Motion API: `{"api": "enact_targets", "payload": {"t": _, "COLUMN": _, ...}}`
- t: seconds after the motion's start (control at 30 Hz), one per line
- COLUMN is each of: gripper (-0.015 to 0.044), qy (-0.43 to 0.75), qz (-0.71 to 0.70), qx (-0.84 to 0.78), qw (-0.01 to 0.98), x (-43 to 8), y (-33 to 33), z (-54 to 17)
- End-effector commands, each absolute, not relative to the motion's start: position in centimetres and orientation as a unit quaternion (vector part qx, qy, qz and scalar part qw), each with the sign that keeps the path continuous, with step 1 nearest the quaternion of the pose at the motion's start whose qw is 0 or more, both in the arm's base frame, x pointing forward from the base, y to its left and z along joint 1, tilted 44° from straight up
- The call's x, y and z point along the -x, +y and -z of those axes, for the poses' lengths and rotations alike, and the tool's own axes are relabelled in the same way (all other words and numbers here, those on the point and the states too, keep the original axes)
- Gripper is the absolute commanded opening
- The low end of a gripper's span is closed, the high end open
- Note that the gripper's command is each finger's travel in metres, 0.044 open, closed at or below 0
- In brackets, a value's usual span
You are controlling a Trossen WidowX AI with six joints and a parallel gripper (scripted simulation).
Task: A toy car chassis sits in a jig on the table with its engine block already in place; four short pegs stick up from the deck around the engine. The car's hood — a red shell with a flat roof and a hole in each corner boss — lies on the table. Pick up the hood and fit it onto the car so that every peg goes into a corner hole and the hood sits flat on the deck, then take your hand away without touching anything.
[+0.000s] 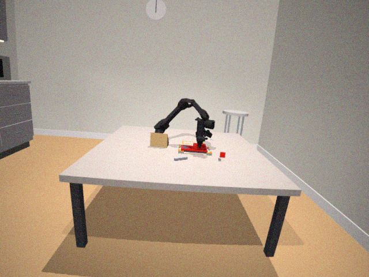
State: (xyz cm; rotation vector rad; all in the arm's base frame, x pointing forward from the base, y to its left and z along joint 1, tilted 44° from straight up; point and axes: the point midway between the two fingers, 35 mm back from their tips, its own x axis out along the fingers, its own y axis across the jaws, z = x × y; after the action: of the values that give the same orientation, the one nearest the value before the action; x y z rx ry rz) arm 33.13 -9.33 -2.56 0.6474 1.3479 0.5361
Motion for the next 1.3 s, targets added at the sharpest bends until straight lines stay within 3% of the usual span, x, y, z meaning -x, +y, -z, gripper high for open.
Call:
{"api": "enact_targets", "payload": {"t": 0.0, "gripper": 0.0000, "qy": 0.605, "qz": -0.241, "qx": -0.291, "qw": 0.701, "x": -33.1, "y": -9.4, "z": 2.5}}
{"api": "enact_targets", "payload": {"t": 0.57, "gripper": 0.0440, "qy": 0.605, "qz": -0.241, "qx": -0.291, "qw": 0.701, "x": -33.1, "y": -9.3, "z": 2.6}}
{"api": "enact_targets", "payload": {"t": 0.9, "gripper": 0.0440, "qy": 0.620, "qz": -0.235, "qx": -0.278, "qw": 0.695, "x": -32.4, "y": -14.0, "z": -2.6}}
{"api": "enact_targets", "payload": {"t": 1.27, "gripper": 0.0440, "qy": 0.620, "qz": -0.235, "qx": -0.278, "qw": 0.695, "x": -32.4, "y": -14.2, "z": -2.8}}
